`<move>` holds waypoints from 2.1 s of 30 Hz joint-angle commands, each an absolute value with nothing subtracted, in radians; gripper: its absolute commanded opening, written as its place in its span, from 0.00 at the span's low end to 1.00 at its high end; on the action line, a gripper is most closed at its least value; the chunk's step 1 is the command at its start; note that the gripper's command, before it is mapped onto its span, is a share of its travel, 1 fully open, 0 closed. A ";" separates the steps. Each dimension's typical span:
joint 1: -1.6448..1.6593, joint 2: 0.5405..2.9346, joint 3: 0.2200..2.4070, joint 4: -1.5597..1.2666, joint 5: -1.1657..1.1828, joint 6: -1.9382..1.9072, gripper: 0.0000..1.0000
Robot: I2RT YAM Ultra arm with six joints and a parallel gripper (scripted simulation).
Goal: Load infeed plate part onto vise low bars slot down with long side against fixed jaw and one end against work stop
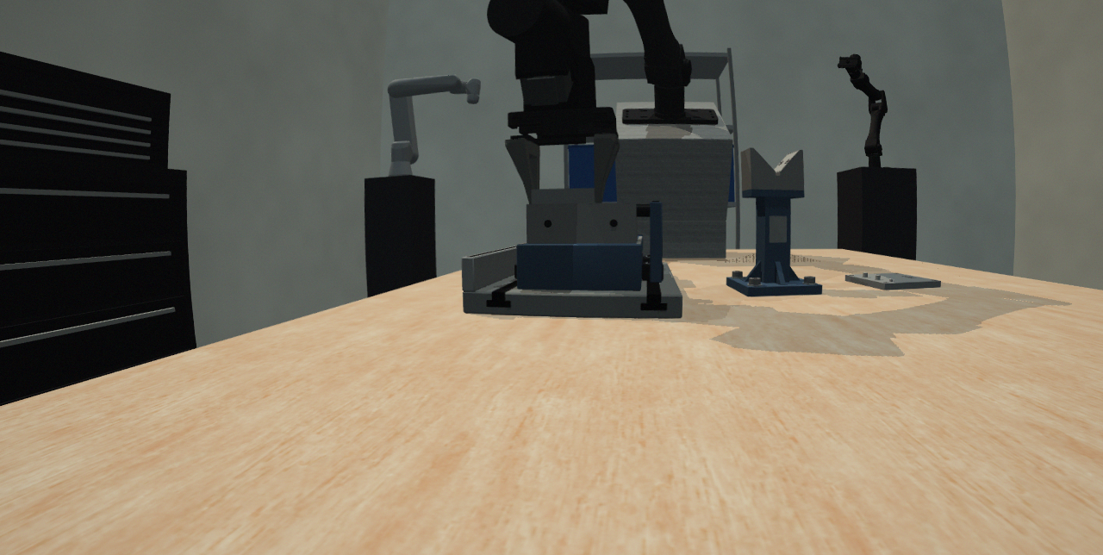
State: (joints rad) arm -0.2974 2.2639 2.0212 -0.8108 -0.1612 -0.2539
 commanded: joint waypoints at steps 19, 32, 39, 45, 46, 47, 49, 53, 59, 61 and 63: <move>-0.301 2.239 2.048 -0.786 -0.162 -0.259 0.00; -0.301 2.240 2.049 -0.786 -0.162 -0.259 0.74; -0.301 2.240 2.049 -0.791 -0.162 -0.259 0.74; -0.301 2.240 2.049 -0.791 -0.162 -0.259 0.74; -0.301 2.240 2.049 -0.791 -0.162 -0.259 0.74; -0.301 2.240 2.049 -0.791 -0.162 -0.259 0.74; -0.301 2.240 2.049 -0.791 -0.162 -0.259 0.74; -0.301 2.240 2.049 -0.791 -0.162 -0.259 0.74; -0.301 2.240 2.049 -0.791 -0.162 -0.259 0.74; -0.301 2.240 2.049 -0.791 -0.162 -0.259 0.74; -0.301 2.237 2.049 -0.792 -0.162 -0.259 0.74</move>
